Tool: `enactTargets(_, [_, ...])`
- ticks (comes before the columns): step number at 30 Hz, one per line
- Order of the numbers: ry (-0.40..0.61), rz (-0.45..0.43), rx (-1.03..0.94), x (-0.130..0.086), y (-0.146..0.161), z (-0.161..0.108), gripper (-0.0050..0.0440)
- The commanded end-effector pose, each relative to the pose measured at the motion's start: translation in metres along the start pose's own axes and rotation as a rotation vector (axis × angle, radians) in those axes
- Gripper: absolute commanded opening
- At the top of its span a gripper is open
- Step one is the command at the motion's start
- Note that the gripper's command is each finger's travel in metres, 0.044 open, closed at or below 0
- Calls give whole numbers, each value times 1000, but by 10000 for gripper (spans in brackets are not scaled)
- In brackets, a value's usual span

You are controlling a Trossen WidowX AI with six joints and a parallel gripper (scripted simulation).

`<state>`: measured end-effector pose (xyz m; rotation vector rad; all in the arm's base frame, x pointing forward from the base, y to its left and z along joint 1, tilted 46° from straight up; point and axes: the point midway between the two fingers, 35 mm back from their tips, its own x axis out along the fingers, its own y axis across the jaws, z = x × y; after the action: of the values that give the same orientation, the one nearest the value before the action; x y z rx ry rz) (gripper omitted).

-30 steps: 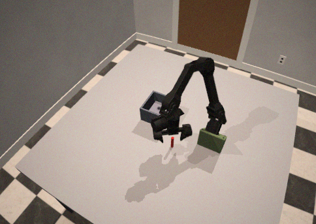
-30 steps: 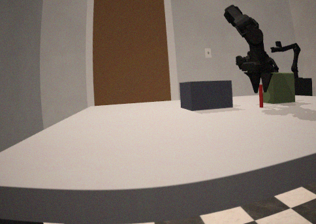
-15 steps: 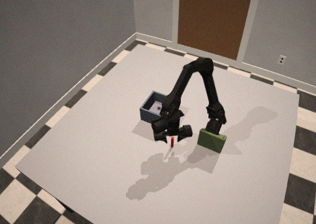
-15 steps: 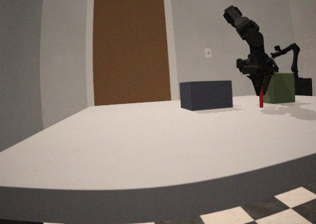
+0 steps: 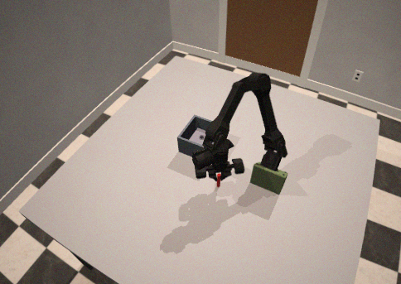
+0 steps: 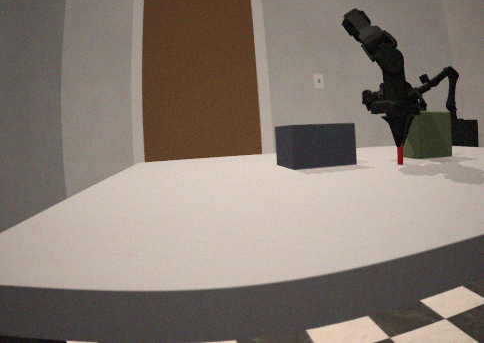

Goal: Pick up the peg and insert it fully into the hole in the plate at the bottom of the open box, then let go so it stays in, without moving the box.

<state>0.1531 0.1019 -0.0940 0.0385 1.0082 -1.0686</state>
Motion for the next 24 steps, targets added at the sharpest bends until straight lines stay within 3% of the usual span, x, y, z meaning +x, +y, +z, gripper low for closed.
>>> enactTargets(1, [-1,0,-3,1,0,0,68])
enactTargets(6, [-1,0,-3,1,0,0,35])
enactTargets(8, [-1,0,-4,-1,0,0,0])
enactTargets(24, [1,1,-4,-41,6,-1,0])
